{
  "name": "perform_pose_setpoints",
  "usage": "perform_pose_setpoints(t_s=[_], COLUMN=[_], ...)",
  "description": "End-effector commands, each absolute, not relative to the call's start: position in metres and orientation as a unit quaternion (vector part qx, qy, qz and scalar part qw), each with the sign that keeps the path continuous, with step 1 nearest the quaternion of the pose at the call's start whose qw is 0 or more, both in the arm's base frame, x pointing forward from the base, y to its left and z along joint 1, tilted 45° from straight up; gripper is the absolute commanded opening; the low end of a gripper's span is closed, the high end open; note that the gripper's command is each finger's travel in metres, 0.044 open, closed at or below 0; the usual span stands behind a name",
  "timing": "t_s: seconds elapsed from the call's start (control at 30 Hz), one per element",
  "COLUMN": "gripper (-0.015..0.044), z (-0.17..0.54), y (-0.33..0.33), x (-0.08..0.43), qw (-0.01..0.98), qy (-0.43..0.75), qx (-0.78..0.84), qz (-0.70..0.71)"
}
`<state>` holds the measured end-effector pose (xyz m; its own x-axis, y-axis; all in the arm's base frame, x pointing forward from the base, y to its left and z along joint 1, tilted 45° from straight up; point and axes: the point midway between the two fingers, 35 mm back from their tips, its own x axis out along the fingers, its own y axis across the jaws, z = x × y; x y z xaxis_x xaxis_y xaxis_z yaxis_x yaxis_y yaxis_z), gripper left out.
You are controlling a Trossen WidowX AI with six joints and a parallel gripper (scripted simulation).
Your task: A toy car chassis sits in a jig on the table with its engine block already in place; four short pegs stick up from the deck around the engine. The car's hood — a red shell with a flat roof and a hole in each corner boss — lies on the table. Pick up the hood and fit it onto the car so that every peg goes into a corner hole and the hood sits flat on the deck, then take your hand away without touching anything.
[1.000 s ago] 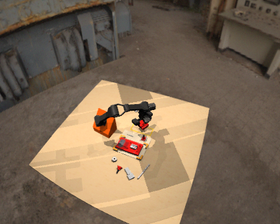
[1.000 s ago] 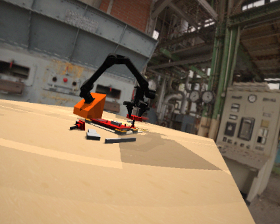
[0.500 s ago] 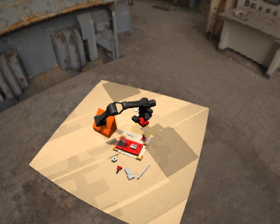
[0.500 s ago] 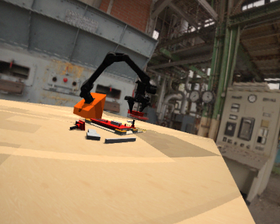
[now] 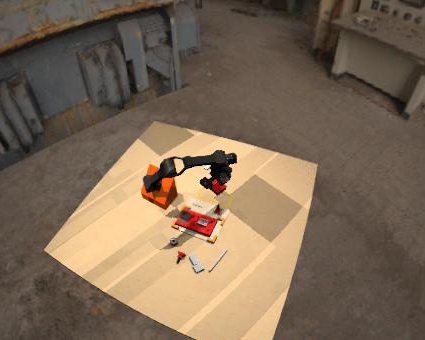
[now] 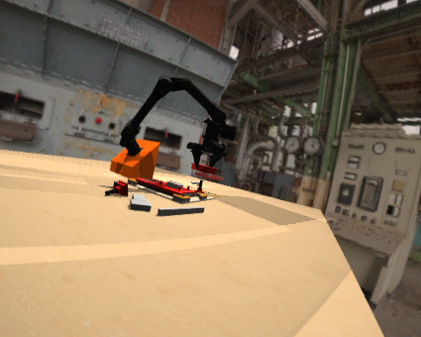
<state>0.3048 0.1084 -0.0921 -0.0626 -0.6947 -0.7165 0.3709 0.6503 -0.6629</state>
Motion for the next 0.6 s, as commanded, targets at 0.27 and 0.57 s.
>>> perform_pose_setpoints(t_s=[0.27,0.57], gripper=[0.0,0.0], z=[-0.056,-0.031], y=[0.082,0.058], x=[0.322,0.33], qw=[0.67,0.664], qy=[0.629,0.642], qx=[-0.161,-0.186], qz=[-0.36,-0.333])
